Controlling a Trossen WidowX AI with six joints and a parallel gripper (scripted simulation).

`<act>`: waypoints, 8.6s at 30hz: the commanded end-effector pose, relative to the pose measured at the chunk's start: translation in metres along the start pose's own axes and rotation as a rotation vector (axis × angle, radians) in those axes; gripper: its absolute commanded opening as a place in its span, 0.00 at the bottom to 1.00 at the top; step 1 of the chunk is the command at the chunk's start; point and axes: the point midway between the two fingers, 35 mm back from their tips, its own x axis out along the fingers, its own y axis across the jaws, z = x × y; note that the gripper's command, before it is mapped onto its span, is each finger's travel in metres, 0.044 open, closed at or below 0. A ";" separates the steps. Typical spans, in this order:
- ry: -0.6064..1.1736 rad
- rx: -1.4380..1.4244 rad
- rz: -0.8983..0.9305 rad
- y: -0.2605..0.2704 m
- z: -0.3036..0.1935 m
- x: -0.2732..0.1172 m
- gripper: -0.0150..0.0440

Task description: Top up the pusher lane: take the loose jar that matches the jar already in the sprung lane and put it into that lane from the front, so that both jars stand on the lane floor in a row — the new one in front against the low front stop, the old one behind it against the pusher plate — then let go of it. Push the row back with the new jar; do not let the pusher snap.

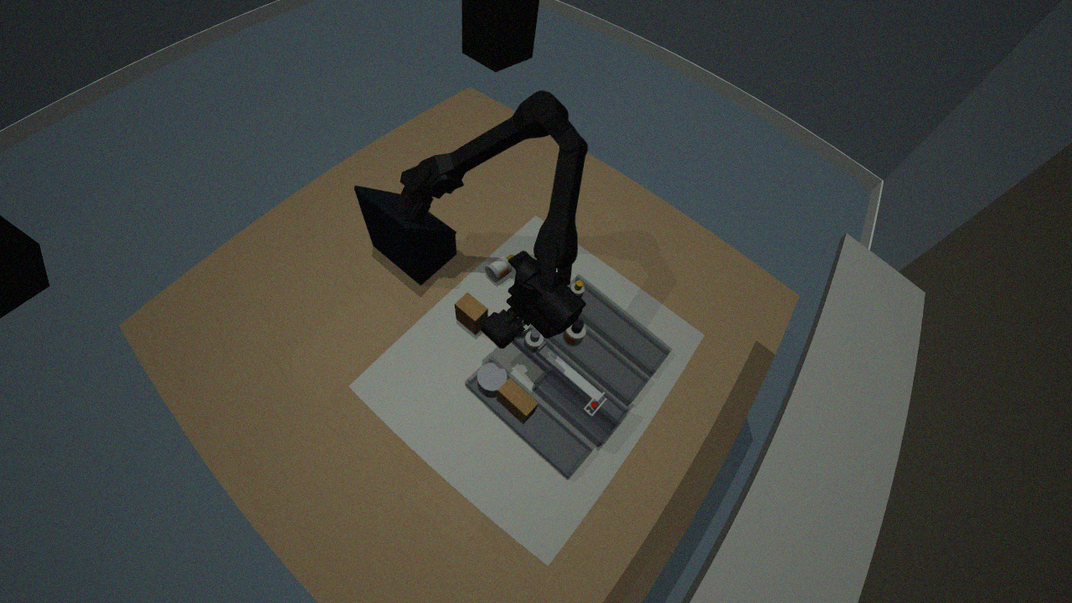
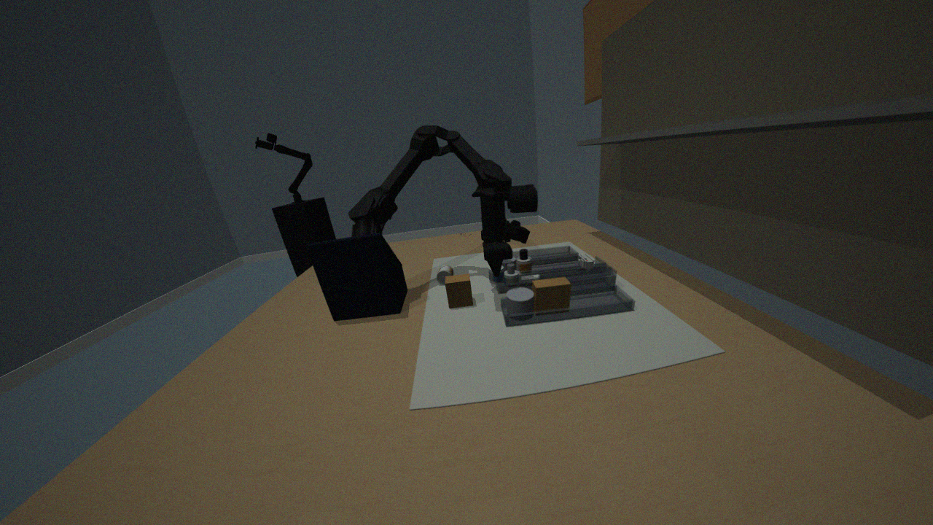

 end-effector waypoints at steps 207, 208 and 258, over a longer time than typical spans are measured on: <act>-0.022 -0.019 0.005 0.004 0.030 0.021 0.25; -0.022 -0.019 0.005 0.004 0.030 0.021 0.25; -0.022 -0.018 0.005 0.004 0.022 0.021 0.25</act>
